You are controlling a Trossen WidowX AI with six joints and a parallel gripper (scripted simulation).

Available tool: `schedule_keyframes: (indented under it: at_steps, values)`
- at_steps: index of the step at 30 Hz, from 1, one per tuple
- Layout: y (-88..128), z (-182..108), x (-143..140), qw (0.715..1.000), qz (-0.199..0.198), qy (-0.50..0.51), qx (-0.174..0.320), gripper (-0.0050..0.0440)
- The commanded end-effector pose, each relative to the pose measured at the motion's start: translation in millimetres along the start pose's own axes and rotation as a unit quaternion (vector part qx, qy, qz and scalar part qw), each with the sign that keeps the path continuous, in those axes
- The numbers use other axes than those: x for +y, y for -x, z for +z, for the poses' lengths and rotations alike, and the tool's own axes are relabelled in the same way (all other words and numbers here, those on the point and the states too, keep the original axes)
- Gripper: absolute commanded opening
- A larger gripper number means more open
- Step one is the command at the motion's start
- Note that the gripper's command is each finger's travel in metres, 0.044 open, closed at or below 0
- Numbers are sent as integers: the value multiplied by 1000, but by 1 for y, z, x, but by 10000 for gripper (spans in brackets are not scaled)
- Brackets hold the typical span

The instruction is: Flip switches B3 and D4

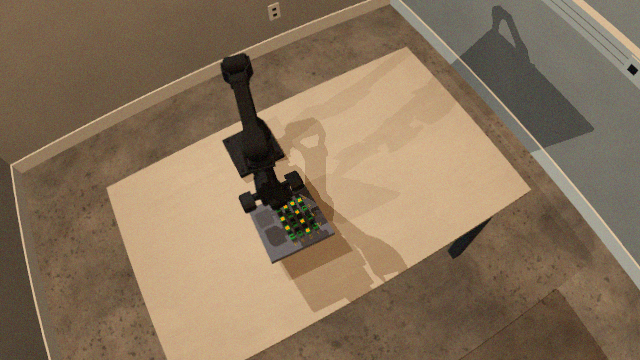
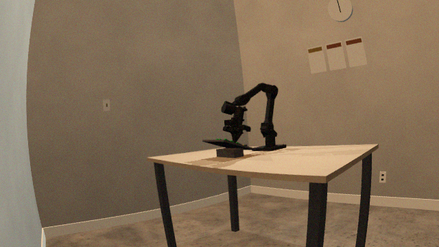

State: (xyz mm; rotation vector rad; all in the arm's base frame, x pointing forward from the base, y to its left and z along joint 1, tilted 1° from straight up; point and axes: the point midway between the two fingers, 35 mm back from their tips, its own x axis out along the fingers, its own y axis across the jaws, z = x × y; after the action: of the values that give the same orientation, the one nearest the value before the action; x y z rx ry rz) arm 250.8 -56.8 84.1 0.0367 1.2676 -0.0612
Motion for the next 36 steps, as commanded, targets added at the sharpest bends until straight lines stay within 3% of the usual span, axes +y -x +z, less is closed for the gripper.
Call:
schedule_keyframes:
  at_steps: [1,36]
  values:
    - [-1,1,0,1000,-1,0,-1,-50]
    - [-5,0,0,1000,-1,0,-1,-50]
